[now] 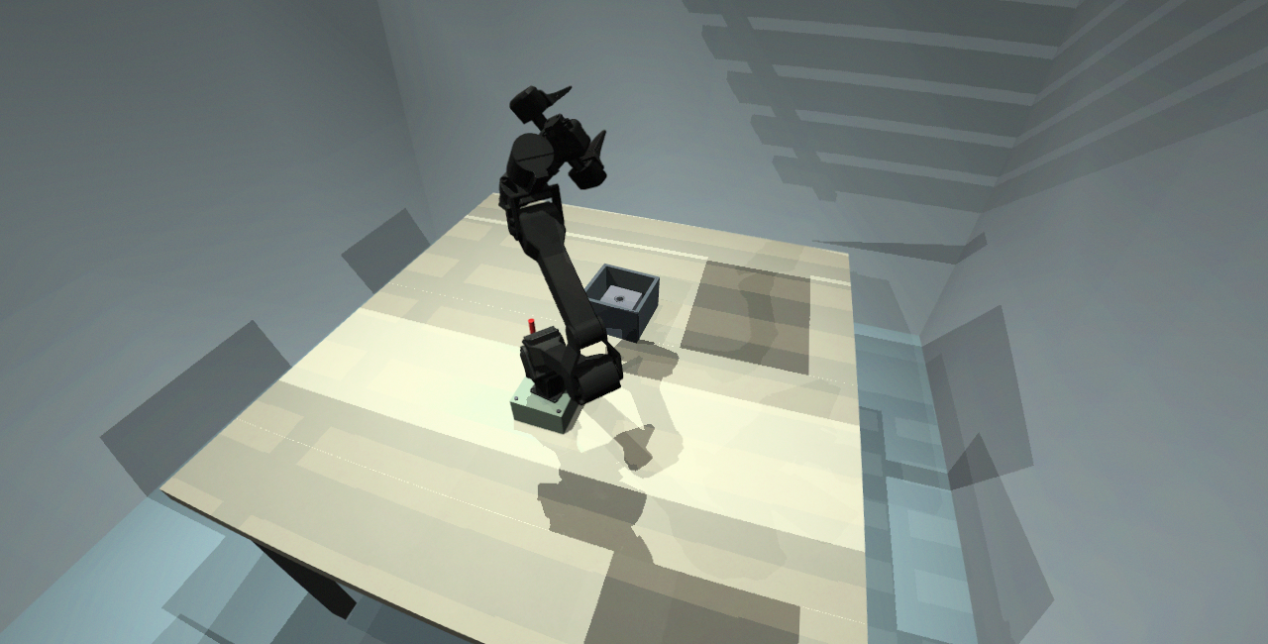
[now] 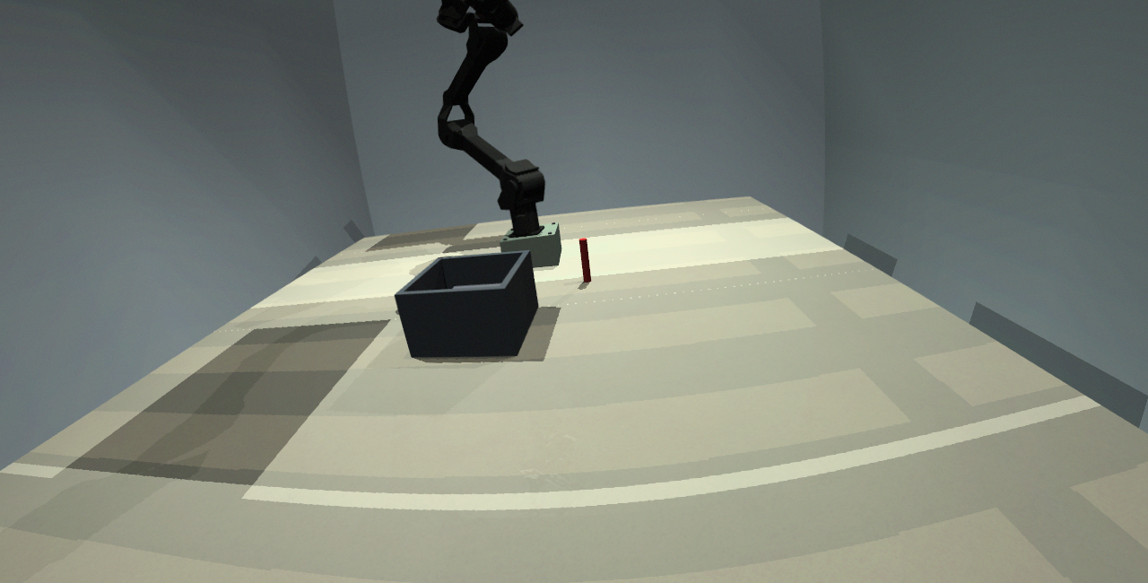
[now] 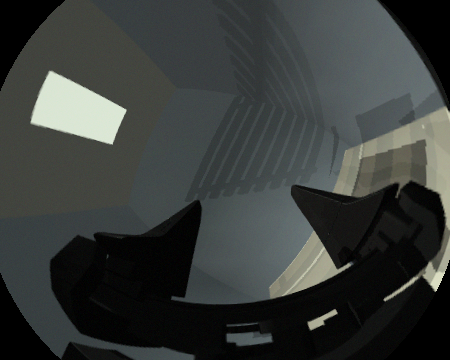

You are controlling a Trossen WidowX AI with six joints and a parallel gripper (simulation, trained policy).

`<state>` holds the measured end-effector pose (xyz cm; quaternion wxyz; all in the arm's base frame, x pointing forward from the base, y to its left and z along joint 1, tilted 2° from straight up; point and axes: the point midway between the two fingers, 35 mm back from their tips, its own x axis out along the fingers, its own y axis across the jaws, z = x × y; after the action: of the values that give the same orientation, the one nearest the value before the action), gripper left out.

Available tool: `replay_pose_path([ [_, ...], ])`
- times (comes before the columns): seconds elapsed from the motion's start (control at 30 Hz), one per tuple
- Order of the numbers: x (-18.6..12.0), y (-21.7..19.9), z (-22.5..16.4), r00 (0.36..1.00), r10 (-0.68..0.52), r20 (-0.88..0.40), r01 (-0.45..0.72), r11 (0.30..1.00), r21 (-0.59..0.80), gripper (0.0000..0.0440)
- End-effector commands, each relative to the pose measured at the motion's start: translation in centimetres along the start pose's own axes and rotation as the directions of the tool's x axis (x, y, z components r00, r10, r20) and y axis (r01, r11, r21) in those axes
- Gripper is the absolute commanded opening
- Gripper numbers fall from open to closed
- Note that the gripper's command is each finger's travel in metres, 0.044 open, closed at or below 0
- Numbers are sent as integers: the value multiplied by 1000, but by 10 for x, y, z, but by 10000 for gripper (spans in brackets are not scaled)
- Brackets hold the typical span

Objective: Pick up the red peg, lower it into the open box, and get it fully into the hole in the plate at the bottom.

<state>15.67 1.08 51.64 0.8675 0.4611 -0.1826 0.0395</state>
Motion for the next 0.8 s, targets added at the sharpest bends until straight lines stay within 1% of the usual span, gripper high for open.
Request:
replay_pose_path([
  [0.0,5,-1,-40,996,2,-90,-8,998,-65,440],
  [0.2,8,-11,-114,964,-26,-265,-22,985,-174,440],
  [0.37,3,-29,-170,911,-80,-404,-27,967,-253,440],
  [0.57,-10,-61,-229,818,-182,-546,-18,940,-340,440],
  [0.77,-30,-100,-273,694,-315,-647,15,905,-425,440],
])
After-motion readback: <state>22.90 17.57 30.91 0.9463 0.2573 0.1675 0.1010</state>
